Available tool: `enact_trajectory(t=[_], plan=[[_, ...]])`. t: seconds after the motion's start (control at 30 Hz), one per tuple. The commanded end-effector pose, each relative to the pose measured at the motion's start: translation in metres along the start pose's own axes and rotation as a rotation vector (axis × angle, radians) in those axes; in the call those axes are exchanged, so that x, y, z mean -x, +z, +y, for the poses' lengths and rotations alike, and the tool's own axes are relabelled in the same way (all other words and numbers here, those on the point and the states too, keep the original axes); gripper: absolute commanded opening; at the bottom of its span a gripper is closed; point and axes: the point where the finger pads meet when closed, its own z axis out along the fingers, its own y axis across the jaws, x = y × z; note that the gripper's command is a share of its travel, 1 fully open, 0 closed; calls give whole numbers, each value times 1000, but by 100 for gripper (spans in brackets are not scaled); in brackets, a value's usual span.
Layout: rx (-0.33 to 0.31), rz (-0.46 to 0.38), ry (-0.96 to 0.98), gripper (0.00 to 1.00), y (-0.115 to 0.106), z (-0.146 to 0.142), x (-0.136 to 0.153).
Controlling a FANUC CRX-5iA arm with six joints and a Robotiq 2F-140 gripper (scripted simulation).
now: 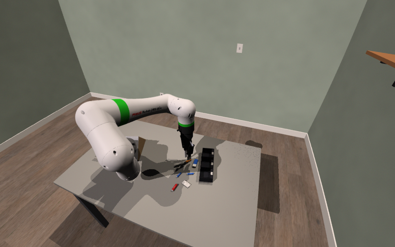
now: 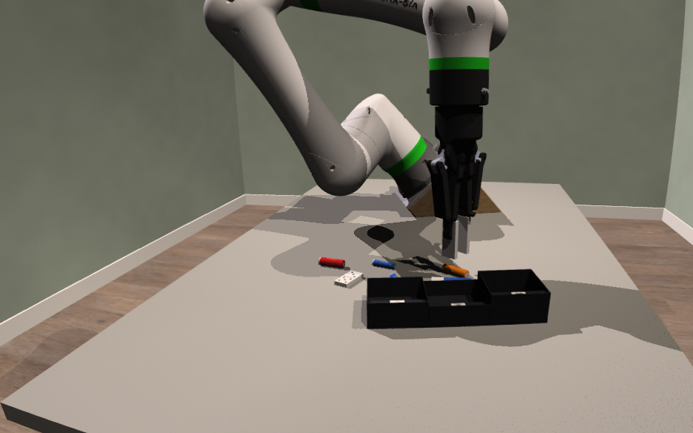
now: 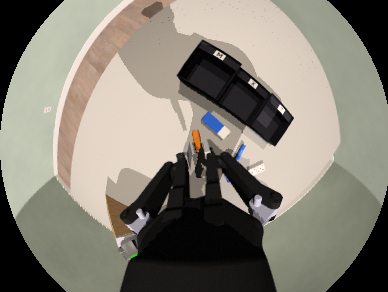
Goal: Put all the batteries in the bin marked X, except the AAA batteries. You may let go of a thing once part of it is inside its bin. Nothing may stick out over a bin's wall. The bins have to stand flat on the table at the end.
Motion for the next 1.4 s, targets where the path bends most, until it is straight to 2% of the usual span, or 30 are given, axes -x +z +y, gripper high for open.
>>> enact_trajectory(t=[0.0,0.1,0.53,0.93,0.97,1.37], plan=[[1,1,0,17,13,0,-1],[1,1,0,17,23,0,-1],[1,1,0,17,35,0,-1],[1,1,0,17,35,0,0],[1,1,0,5,35,0,0],[1,1,0,5,35,0,0]])
